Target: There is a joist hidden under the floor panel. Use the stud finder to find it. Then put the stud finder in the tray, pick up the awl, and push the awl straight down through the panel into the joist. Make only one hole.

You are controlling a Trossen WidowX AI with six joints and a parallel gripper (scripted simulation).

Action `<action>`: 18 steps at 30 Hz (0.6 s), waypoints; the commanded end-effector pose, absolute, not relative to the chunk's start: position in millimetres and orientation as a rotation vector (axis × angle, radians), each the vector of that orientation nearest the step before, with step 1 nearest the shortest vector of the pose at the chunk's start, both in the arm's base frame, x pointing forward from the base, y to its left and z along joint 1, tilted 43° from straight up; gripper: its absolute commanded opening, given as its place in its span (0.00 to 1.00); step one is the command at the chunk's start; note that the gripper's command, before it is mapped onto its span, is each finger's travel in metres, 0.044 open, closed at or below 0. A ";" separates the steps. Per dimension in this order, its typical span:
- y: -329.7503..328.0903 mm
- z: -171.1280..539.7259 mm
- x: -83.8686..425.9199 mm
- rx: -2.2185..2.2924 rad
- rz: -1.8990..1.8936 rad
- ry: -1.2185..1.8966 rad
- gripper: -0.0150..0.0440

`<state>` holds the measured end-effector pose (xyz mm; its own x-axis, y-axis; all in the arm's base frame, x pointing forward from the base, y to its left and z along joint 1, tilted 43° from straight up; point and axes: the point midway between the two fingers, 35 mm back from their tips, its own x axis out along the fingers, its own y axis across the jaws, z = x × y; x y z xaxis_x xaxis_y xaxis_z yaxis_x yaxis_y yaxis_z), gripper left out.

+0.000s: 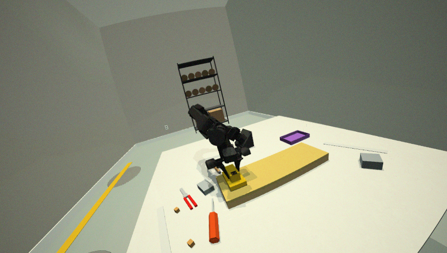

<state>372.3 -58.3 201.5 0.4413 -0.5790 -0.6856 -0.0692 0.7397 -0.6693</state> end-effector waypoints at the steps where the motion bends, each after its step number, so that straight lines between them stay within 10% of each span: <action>1: -50.3 211.6 373.2 -0.690 -0.353 1.076 0.25; 18: -4.7 268.1 358.6 -0.691 -0.353 1.080 0.25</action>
<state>362.1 -13.5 254.2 0.4357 -0.5776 -0.6903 -0.0738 0.7414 -0.6670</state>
